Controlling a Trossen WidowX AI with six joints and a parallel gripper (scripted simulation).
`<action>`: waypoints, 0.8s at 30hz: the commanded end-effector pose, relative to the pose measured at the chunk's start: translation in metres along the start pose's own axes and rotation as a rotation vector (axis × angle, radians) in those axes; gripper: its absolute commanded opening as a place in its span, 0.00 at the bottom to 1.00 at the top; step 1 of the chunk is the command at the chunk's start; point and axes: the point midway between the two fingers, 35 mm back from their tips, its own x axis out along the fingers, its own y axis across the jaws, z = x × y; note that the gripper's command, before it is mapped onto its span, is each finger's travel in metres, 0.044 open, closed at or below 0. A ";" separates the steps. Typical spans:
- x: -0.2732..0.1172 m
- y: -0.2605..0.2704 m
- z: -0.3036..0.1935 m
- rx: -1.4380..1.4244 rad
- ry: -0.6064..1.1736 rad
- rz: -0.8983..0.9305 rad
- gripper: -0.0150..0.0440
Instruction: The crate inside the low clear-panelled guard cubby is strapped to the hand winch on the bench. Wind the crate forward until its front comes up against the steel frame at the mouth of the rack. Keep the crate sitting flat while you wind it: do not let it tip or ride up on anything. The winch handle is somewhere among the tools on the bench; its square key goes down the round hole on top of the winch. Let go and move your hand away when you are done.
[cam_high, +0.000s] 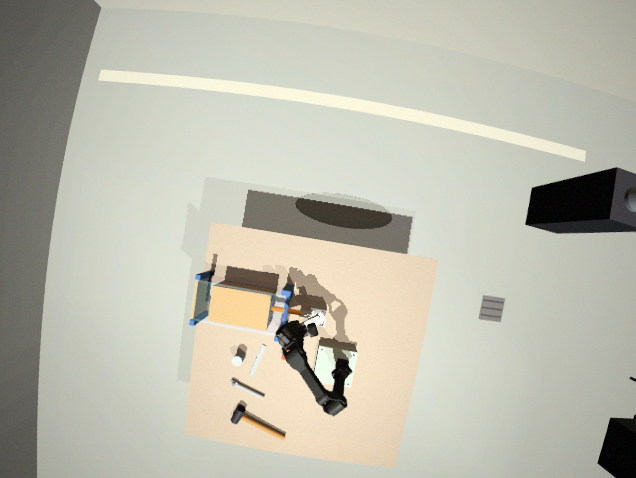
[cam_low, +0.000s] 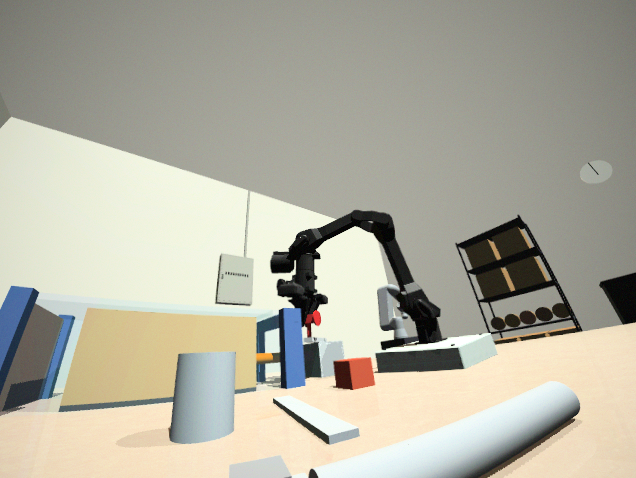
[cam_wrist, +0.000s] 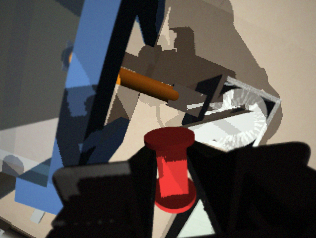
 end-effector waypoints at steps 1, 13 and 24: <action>0.012 -0.002 -0.021 -0.003 0.075 -0.011 0.25; 0.012 -0.007 -0.034 -0.003 0.076 -0.012 0.25; 0.011 -0.012 -0.045 -0.003 0.077 -0.012 0.25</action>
